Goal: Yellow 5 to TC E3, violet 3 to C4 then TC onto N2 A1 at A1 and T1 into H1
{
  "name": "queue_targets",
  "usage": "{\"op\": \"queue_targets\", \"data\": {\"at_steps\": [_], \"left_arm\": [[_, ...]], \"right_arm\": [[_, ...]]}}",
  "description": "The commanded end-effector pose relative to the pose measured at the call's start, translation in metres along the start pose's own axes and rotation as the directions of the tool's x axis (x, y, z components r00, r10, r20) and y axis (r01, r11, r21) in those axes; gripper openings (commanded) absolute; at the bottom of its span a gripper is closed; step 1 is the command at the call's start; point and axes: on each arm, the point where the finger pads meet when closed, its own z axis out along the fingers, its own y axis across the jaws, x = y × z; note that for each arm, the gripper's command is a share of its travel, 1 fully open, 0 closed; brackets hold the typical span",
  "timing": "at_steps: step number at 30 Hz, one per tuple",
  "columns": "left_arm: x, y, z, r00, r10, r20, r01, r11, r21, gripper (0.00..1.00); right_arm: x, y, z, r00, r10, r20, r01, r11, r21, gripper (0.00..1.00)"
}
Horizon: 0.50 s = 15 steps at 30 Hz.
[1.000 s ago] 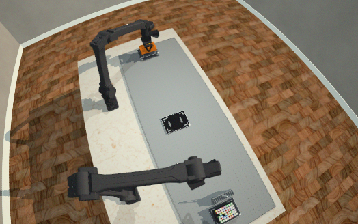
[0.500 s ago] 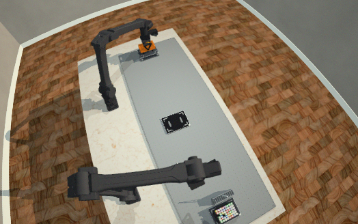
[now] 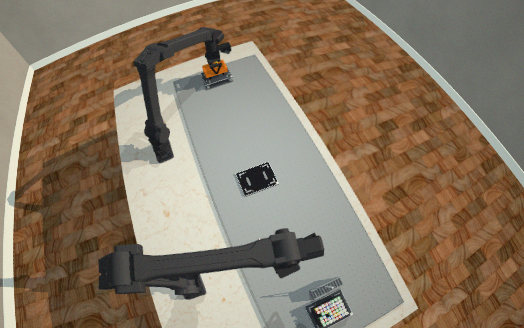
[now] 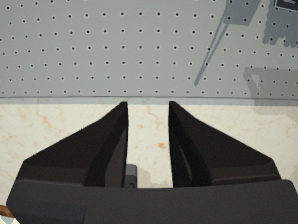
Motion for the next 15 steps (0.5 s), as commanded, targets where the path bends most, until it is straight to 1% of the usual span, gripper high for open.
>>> {"op": "queue_targets", "data": {"at_steps": [1,5,12,15], "left_arm": [[-0.025,0.014,-0.047,0.996,0.006,0.090,0.001,0.997,-0.077,0.00],[-0.025,0.011,-0.047,0.996,0.007,0.089,-0.001,0.997,-0.076,0.00],[-0.010,-0.002,-0.026,0.999,0.002,0.051,0.000,0.999,-0.042,0.00],[-0.015,0.001,-0.033,0.998,0.005,0.064,-0.001,0.999,-0.053,0.00]], "right_arm": [[-0.008,-0.003,-0.012,0.999,0.014,0.029,-0.014,1.000,0.006,0.24],[-0.008,-0.003,-0.012,0.999,0.014,0.029,-0.014,1.000,0.006,0.24],[-0.008,-0.003,-0.012,0.999,0.014,0.029,-0.014,1.000,0.006,0.24],[-0.008,-0.003,-0.012,0.999,0.014,0.029,-0.014,1.000,0.006,0.24]]}}
